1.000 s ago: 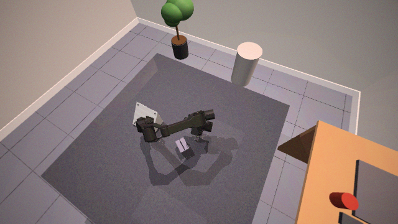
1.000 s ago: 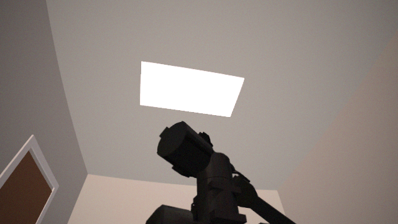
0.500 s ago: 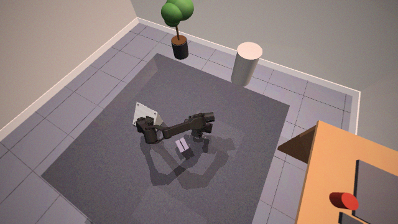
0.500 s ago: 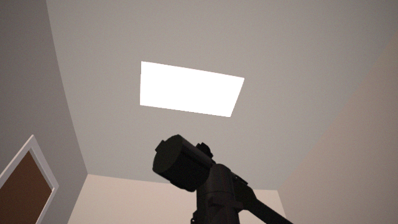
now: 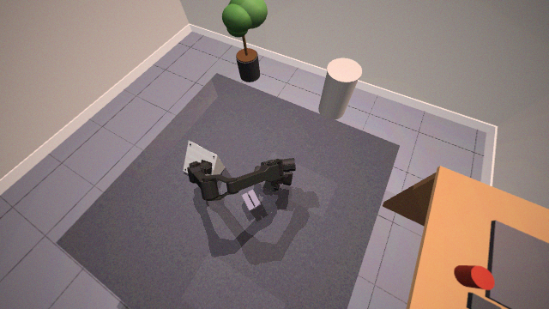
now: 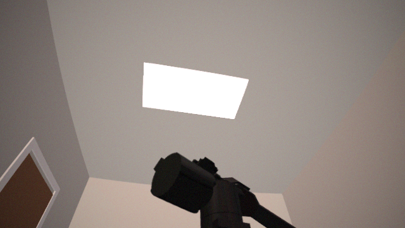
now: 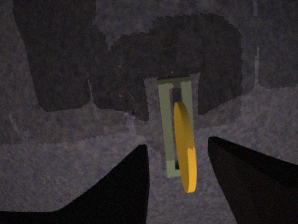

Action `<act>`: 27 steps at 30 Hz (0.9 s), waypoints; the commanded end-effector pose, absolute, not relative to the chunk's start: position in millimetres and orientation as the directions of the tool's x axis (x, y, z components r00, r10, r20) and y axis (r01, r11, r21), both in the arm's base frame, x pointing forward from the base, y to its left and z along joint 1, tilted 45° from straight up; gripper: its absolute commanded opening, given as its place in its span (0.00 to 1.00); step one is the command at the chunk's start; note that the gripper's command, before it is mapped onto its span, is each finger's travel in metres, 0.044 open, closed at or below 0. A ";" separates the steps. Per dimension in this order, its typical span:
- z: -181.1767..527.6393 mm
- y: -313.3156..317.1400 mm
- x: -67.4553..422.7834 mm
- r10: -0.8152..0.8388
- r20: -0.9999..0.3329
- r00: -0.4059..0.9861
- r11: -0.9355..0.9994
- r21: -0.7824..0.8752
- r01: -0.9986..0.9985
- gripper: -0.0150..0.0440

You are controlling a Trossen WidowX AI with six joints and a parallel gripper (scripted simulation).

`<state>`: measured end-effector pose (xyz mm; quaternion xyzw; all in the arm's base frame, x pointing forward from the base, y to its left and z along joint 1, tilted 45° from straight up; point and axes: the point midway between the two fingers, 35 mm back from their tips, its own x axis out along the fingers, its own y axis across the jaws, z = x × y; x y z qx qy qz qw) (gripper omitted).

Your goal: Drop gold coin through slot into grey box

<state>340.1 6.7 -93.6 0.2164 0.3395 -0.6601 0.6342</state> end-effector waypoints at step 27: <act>-99.7 0.0 337.1 -0.694 -0.712 -0.104 0.040 -0.183 0.982 0.25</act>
